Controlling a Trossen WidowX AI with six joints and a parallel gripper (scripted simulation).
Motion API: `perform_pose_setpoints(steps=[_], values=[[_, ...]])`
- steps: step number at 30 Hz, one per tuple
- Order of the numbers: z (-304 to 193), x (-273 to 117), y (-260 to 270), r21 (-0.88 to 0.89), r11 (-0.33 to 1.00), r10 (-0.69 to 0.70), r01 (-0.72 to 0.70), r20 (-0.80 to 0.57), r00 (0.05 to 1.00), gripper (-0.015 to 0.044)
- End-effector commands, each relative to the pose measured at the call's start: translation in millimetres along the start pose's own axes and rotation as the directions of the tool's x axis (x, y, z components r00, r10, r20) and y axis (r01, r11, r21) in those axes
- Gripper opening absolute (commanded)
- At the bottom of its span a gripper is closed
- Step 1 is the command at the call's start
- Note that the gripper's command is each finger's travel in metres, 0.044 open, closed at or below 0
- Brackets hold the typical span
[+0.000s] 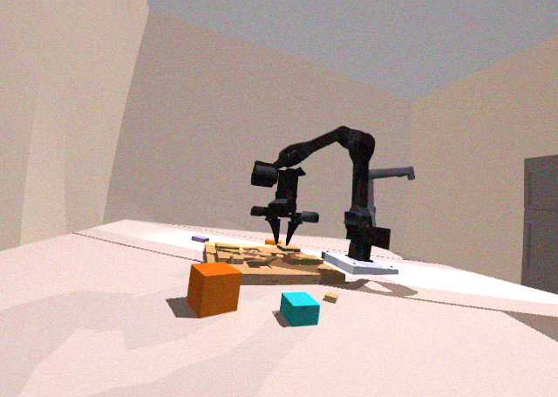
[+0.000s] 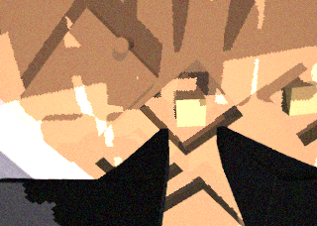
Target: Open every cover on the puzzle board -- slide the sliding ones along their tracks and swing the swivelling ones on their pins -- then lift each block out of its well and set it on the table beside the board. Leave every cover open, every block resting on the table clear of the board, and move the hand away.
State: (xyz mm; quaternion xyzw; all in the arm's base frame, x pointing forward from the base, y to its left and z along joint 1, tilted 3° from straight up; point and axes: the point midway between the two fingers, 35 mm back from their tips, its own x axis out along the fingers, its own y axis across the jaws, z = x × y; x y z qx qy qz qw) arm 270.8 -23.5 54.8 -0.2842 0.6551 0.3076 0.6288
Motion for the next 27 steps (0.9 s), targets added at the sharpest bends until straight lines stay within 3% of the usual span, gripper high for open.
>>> perform_pose_setpoints(steps=[1,17,27], values=[[-0.3,-24.7,-1.0,-0.003,1.000,-0.016,0.016,0.012,1.000,0.0144],[-0.2,-14.6,-1.2,-0.006,1.000,-0.017,0.017,0.013,1.000,0.0144],[-0.2,-13.2,-1.2,-0.132,0.991,-0.017,0.018,0.013,1.000,0.0144]])
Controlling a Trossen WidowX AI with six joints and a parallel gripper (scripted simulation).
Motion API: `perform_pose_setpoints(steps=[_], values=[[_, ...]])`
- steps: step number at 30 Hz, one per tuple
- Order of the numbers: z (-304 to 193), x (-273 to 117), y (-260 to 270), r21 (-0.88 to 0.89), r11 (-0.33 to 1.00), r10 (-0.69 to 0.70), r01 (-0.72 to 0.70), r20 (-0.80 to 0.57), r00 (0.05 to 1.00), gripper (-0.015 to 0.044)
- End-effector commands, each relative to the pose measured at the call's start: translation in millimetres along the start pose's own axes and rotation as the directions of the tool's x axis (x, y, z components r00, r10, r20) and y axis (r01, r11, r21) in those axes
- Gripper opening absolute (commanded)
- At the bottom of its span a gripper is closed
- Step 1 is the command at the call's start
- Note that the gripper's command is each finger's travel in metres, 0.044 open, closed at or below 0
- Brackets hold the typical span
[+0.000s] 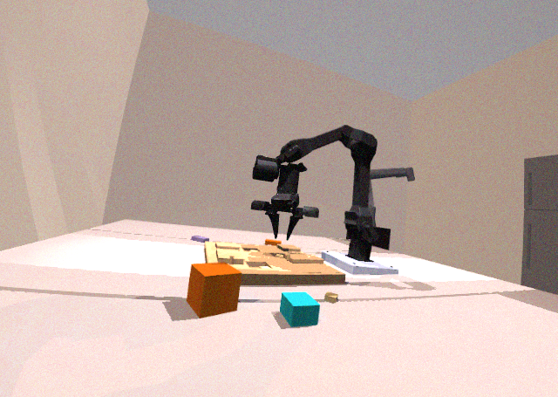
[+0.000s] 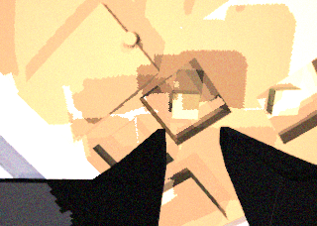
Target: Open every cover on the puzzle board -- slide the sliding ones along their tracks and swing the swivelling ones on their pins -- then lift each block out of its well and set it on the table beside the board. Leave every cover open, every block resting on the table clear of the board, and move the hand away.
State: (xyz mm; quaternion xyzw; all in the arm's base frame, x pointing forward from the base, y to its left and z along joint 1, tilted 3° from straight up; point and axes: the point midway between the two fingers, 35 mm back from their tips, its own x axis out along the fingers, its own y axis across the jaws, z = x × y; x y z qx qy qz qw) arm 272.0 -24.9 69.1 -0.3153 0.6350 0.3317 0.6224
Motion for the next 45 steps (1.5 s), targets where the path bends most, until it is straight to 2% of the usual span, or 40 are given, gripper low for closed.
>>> perform_pose_setpoints(steps=[1,9,25,45], values=[[0.3,1.4,0.0,-0.060,0.998,0.001,-0.001,0.000,1.000,0.0144],[0.3,2.6,0.0,-0.162,0.987,0.001,-0.001,0.000,1.000,0.0144],[0.2,3.5,-0.1,0.034,0.999,0.001,-0.001,0.000,1.000,0.0144],[0.6,6.0,-0.2,-0.236,0.972,0.001,0.000,0.000,1.000,0.0144]])
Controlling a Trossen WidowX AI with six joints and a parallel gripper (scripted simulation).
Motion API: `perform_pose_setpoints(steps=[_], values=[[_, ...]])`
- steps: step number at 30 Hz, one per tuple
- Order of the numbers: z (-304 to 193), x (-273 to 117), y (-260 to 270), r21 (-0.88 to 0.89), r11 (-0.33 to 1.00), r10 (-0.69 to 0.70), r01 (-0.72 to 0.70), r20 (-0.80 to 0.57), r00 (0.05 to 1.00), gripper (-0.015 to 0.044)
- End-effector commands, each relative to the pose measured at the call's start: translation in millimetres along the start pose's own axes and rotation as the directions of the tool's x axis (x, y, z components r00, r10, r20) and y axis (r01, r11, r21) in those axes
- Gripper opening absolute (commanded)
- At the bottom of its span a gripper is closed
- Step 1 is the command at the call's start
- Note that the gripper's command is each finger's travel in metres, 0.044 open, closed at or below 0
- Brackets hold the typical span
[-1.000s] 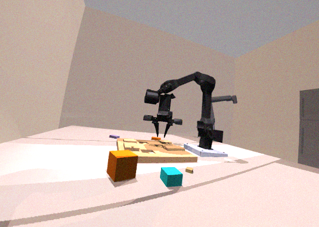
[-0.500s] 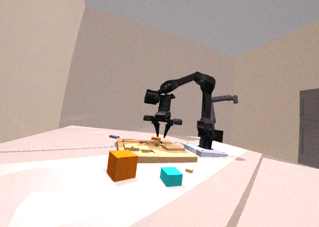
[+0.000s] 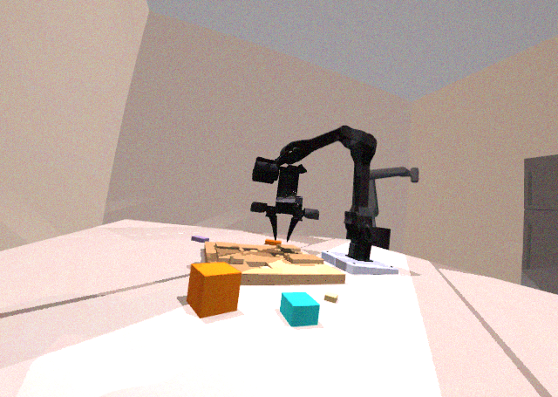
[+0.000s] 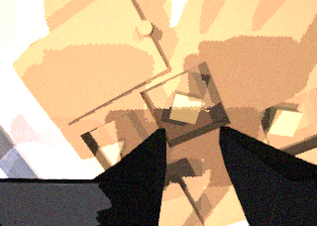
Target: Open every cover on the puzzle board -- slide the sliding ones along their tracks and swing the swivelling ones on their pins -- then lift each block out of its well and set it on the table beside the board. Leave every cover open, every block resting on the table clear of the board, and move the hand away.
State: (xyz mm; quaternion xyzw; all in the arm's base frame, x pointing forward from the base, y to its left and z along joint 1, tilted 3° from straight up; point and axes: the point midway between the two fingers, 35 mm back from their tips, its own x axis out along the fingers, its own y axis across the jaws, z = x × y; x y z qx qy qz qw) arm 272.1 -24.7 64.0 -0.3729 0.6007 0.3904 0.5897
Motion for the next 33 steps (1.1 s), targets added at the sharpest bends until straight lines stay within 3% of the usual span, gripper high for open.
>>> perform_pose_setpoints(steps=[1,33], values=[[0.3,1.0,-0.1,-0.063,0.998,0.000,0.000,0.001,1.000,0.0144],[0.6,5.5,0.0,-0.516,0.857,0.001,0.000,0.001,1.000,0.0144]])
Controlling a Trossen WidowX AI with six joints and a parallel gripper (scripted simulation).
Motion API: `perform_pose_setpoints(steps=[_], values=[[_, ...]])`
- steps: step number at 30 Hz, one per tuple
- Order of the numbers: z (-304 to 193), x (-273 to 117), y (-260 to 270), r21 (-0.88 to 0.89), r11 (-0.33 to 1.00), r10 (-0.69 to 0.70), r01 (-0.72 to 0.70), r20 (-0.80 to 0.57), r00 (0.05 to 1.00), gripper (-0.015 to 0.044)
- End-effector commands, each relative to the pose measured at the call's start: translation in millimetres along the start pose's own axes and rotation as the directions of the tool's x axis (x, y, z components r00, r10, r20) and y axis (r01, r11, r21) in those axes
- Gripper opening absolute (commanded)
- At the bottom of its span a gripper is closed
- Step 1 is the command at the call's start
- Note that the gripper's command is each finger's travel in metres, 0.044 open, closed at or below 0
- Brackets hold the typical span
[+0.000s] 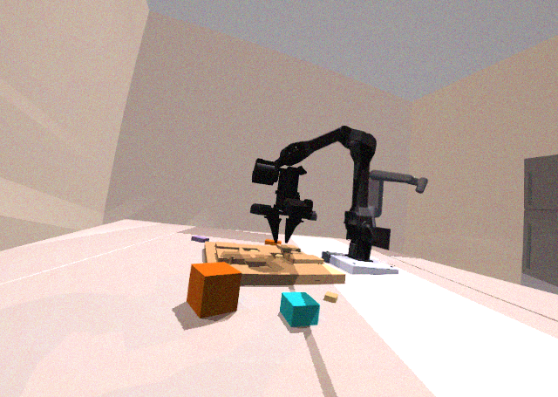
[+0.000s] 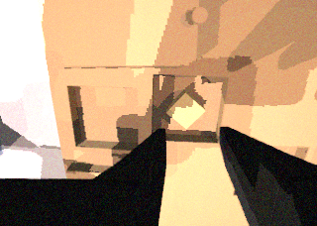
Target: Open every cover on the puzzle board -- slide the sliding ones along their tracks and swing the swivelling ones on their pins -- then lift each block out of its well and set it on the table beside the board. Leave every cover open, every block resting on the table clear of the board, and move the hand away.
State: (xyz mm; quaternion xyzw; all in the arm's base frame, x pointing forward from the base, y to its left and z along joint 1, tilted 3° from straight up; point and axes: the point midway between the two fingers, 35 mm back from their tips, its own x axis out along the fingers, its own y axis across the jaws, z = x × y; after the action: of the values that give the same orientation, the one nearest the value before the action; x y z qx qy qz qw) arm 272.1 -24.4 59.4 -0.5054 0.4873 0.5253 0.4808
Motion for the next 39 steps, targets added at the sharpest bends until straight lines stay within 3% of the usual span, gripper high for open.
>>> perform_pose_setpoints(steps=[1,39], values=[[0.2,1.0,-0.2,-0.064,0.998,0.000,0.000,0.001,1.000,0.0144],[0.5,6.3,0.1,-0.591,0.807,0.000,0.000,0.001,1.000,0.0144]])
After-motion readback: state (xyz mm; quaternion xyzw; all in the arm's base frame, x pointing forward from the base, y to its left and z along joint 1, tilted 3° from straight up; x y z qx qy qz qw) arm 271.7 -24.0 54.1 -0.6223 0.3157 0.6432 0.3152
